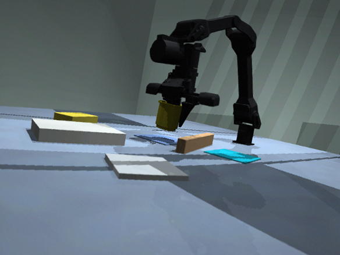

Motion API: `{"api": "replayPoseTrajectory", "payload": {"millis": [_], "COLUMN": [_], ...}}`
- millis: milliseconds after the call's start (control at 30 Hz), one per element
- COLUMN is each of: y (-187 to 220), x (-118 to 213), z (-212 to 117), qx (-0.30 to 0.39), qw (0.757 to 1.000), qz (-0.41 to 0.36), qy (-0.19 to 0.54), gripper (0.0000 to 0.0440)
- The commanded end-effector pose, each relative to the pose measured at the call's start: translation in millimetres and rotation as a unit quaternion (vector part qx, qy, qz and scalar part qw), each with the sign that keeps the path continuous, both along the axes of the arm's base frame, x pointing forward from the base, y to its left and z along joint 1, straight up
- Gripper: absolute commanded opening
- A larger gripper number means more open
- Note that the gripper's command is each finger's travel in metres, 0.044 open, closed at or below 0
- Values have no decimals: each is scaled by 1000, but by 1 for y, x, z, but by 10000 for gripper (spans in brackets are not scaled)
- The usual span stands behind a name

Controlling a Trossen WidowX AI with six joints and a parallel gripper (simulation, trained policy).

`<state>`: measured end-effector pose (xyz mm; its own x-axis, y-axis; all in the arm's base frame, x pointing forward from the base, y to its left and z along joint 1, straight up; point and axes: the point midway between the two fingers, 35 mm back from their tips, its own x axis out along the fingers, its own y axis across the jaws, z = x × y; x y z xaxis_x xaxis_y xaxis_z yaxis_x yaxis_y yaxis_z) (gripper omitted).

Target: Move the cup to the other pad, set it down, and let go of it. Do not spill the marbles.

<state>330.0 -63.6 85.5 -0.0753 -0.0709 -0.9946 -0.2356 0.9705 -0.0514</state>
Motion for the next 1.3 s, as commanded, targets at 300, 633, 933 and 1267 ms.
{"api": "replayPoseTrajectory", "payload": {"millis": [300, 633, 933, 1267], "y": [26, 58, 91, 131], "x": [4, 10, 12, 10], "z": [39, 52, 56, 54], "qx": [8, 10, 13, 21], "qw": [999, 997, 994, 990], "qz": [28, 54, 75, 94], "qy": [-33, -59, -81, -99], "gripper": [6, 0, 0, 0]}}
